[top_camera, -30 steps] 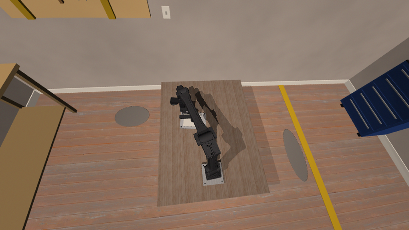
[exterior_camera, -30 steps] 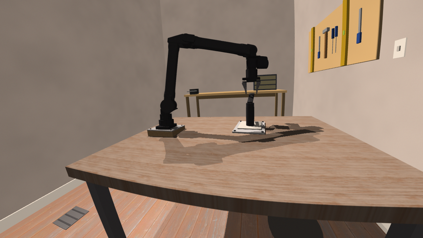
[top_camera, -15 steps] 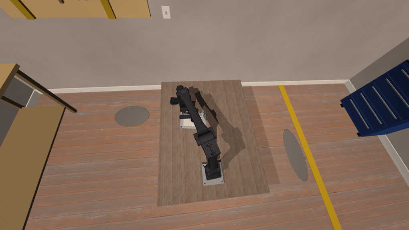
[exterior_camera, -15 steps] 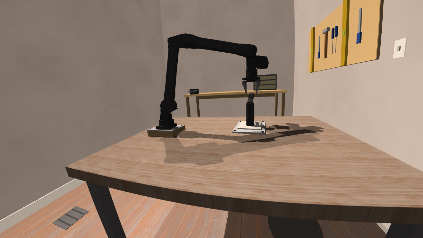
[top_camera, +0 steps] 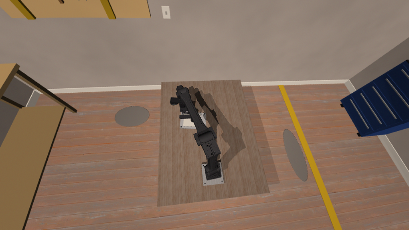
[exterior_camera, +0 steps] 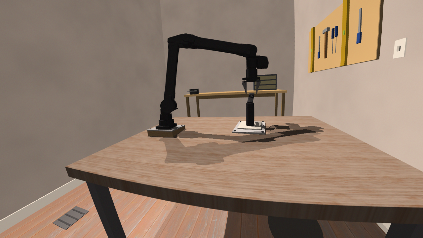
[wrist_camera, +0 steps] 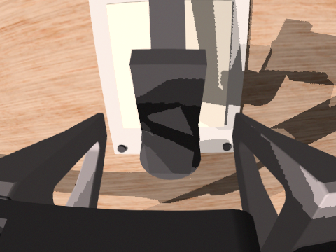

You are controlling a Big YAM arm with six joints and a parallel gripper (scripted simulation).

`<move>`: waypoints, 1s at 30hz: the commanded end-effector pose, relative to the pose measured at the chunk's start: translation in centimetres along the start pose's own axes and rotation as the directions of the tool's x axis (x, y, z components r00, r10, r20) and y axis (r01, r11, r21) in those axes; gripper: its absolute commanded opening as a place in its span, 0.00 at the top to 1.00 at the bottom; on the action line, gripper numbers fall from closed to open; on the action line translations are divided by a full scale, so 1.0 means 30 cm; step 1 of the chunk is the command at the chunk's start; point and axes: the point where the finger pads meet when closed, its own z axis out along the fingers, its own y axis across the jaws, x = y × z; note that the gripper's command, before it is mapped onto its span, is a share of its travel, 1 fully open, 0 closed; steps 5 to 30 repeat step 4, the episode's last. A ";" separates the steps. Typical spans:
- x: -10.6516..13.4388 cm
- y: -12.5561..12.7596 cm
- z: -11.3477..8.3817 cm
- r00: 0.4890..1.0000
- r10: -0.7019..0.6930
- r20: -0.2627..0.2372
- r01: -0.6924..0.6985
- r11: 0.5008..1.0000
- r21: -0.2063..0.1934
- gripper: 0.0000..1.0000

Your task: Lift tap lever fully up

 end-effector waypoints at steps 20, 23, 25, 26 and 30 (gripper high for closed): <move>-0.025 -0.030 -0.104 1.000 -0.015 0.027 0.014 0.998 0.054 0.36; -0.025 -0.030 -0.104 1.000 -0.015 0.027 0.014 0.998 0.054 0.36; -0.025 -0.030 -0.104 1.000 -0.015 0.027 0.014 0.998 0.054 0.36; -0.025 -0.030 -0.104 1.000 -0.015 0.027 0.014 0.998 0.054 0.36; -0.025 -0.030 -0.104 1.000 -0.015 0.027 0.014 0.998 0.054 0.36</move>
